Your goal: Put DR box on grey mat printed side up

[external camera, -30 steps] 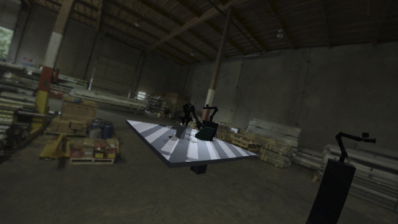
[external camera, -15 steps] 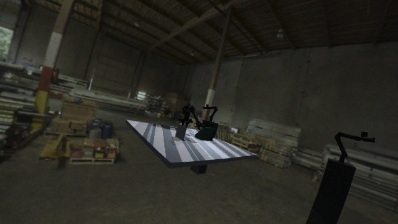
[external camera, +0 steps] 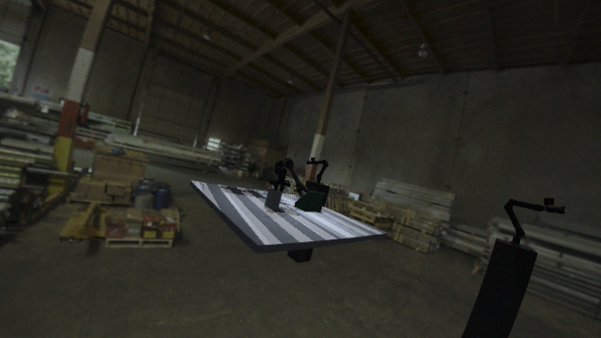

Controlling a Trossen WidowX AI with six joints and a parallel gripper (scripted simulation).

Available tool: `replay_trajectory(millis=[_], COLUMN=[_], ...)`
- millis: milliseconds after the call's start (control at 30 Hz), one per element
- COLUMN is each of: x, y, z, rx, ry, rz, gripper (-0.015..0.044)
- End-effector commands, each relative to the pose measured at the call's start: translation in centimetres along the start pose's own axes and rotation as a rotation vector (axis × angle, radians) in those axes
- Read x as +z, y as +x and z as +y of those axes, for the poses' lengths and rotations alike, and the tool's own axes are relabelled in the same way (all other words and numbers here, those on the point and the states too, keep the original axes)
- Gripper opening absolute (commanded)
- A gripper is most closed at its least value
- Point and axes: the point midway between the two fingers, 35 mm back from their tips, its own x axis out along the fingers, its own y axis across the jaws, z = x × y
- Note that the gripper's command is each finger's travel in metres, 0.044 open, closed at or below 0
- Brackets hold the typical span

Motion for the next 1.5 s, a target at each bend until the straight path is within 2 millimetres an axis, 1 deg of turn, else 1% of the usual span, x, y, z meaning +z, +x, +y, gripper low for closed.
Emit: replay_trajectory(millis=[0,233,533,833,900,933,1467], x=[0.0,0.0,0.0,0.0,0.0,-0.1,3.2], y=[0.0,0.0,-0.2,-1.5,-1.5,-1.2,-1.4], z=[0.0,0.0,0.0,0.0,0.0,0.1,1.5], rx=[0.000,0.000,0.000,-0.003,-0.003,0.000,0.000], ry=[-0.001,-0.001,-0.001,-0.003,-0.004,-0.005,0.019], rz=[0.000,0.000,0.000,0.003,0.003,0.007,-0.004], gripper=[0.0202,0.0158,0.0158,0.0158,0.0158,0.0158,0.0158])
